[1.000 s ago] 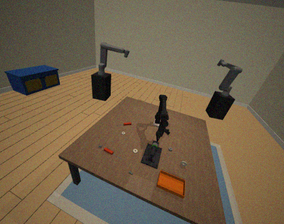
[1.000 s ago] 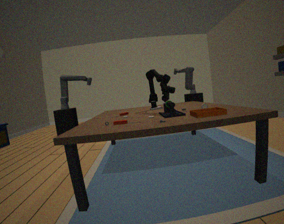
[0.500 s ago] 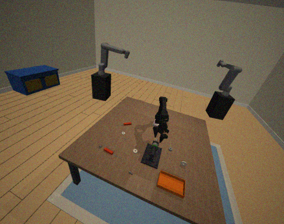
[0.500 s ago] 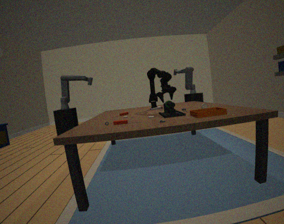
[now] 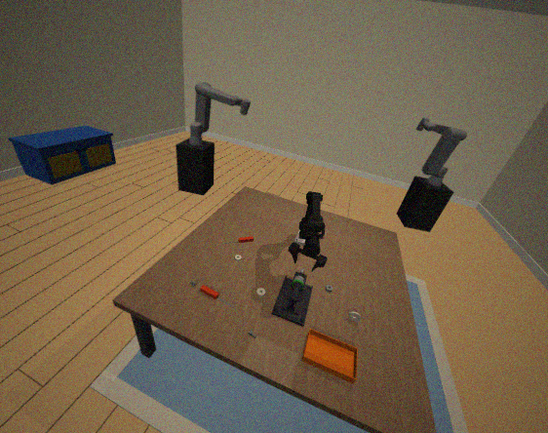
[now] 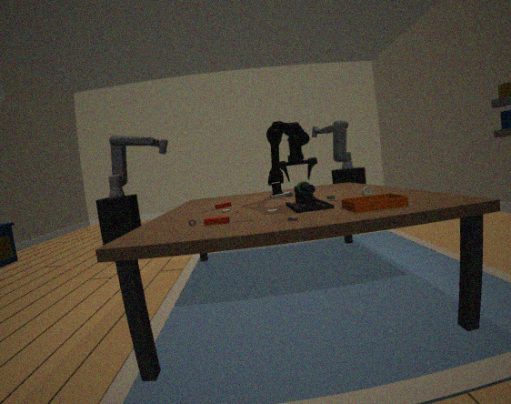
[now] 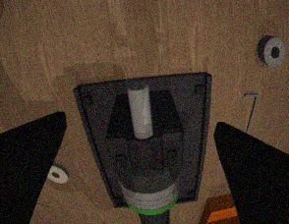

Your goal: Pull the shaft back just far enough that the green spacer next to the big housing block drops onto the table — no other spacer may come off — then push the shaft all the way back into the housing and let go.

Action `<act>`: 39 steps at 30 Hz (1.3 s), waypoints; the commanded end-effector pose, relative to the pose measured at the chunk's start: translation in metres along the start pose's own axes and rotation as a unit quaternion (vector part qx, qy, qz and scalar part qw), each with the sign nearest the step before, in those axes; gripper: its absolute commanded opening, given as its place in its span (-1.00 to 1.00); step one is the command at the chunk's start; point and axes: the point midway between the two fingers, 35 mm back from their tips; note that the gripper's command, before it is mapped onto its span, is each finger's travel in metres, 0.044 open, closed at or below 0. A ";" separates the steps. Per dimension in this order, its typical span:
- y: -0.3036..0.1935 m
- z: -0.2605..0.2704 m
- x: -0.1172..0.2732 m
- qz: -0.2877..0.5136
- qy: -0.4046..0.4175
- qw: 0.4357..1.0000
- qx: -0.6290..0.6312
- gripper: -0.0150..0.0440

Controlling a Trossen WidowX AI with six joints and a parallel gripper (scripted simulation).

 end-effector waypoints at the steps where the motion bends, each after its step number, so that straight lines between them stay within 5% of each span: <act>1: 0.001 0.002 0.000 -0.036 0.001 0.995 0.091 1.00; 39: 0.001 0.001 -0.012 -0.035 0.001 0.995 0.091 1.00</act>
Point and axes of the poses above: the point midway between the two fingers, 35 mm back from their tips, its own x axis back along the fingers, its own z axis across the jaws, y = z × x, and after that the axes turned 1 degree about -x, right-handed
